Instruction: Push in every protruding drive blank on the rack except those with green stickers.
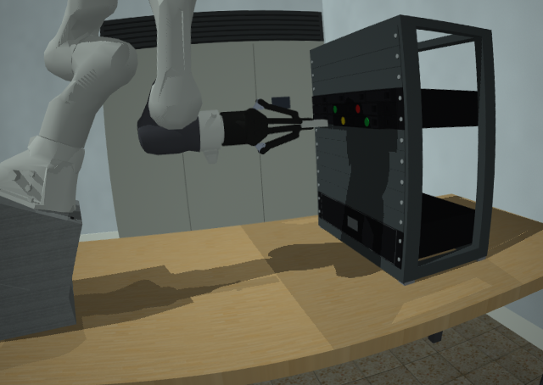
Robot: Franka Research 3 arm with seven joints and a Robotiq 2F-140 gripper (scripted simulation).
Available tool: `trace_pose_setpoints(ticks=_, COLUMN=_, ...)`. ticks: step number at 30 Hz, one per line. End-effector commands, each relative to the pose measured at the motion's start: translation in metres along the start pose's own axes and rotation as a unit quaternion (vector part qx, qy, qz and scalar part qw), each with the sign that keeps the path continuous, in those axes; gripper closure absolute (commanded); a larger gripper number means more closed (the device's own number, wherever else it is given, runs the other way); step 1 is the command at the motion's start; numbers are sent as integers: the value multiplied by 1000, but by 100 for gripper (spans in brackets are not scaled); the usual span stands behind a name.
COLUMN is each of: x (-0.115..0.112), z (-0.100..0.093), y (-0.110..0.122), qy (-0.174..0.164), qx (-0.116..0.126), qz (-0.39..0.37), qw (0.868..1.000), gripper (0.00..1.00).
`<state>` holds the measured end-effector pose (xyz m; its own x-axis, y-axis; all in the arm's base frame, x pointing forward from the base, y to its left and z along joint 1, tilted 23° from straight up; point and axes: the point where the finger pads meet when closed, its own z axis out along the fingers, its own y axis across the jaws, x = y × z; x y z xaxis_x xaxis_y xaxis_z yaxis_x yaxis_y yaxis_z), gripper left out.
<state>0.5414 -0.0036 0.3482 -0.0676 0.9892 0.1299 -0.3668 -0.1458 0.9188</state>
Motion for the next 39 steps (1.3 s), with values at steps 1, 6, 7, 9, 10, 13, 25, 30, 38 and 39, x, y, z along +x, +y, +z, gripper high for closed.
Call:
trace_pose_setpoints(ticks=1, x=0, z=0, y=3, qy=-7, qx=-6, qz=-18, qw=1000, gripper=100)
trace_pose_setpoints(ticks=6, x=0, z=4, y=3, qy=-7, qx=-6, qz=-18, qw=1000, gripper=100)
trace_pose_setpoints(ticks=7, x=0, z=4, y=3, qy=-7, qx=-6, qz=-18, qw=1000, gripper=100)
trace_pose_setpoints(ticks=9, x=0, z=8, y=3, qy=-7, qx=-6, qz=-18, qw=1000, gripper=100)
trace_pose_setpoints(ticks=10, x=0, z=13, y=3, qy=-7, qx=-6, qz=-18, qw=1000, gripper=100)
trace_pose_setpoints(ticks=13, x=0, z=31, y=3, qy=-7, qx=-6, qz=-18, qw=1000, gripper=100)
trace_pose_setpoints(ticks=25, x=-1, z=39, y=3, qy=-7, qx=-6, qz=-18, qw=1000, gripper=100)
trace_pose_setpoints(ticks=30, x=-1, z=39, y=3, qy=-7, qx=-6, qz=-18, qw=1000, gripper=100)
trace_pose_setpoints(ticks=38, x=-1, z=39, y=3, qy=-7, qx=-6, qz=-18, qw=1000, gripper=100)
trace_pose_setpoints(ticks=39, x=-1, z=39, y=3, qy=-7, qx=-6, qz=-18, qw=1000, gripper=100)
